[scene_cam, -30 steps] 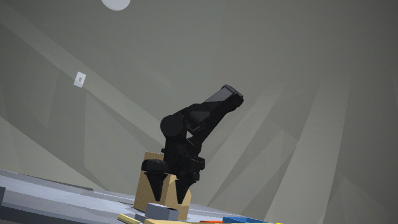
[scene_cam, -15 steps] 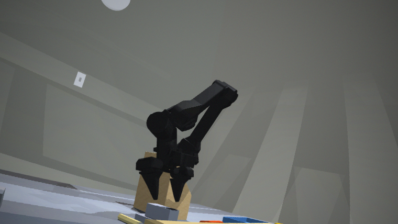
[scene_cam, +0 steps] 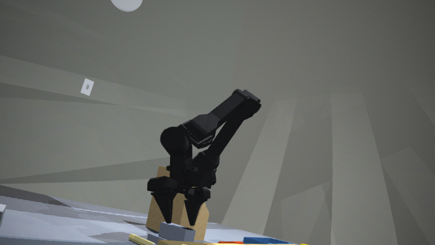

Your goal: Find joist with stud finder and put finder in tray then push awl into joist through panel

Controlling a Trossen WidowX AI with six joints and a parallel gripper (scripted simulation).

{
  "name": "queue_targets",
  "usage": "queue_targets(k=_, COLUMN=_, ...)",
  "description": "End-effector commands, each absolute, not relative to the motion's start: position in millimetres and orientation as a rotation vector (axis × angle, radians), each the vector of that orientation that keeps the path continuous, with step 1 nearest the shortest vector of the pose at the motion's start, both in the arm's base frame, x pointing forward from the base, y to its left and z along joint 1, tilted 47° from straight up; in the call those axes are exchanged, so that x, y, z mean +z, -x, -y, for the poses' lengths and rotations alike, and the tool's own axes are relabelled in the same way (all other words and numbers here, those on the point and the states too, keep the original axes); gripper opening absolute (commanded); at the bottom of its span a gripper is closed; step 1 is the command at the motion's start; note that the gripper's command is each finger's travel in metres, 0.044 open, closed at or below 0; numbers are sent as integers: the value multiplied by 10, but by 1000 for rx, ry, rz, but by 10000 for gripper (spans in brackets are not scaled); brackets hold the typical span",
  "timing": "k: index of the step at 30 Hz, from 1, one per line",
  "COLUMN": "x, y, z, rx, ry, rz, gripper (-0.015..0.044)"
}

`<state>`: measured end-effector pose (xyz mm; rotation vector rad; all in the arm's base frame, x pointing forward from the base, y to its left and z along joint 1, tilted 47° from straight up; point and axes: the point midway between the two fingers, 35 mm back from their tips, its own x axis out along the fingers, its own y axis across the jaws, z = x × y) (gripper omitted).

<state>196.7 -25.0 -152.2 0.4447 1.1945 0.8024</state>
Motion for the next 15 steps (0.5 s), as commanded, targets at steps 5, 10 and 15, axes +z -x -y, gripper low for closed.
queue_targets(k=5, x=-1612, y=-1918, z=115, rx=806, ry=-462, rz=-1199, gripper=440)
queue_targets(k=10, x=-1665, y=-1906, z=58, rx=807, ry=-463, rz=-1198, gripper=440)
queue_targets(k=15, x=-1714, y=-1892, z=0, rx=808, ry=-464, rz=-1198, gripper=440)
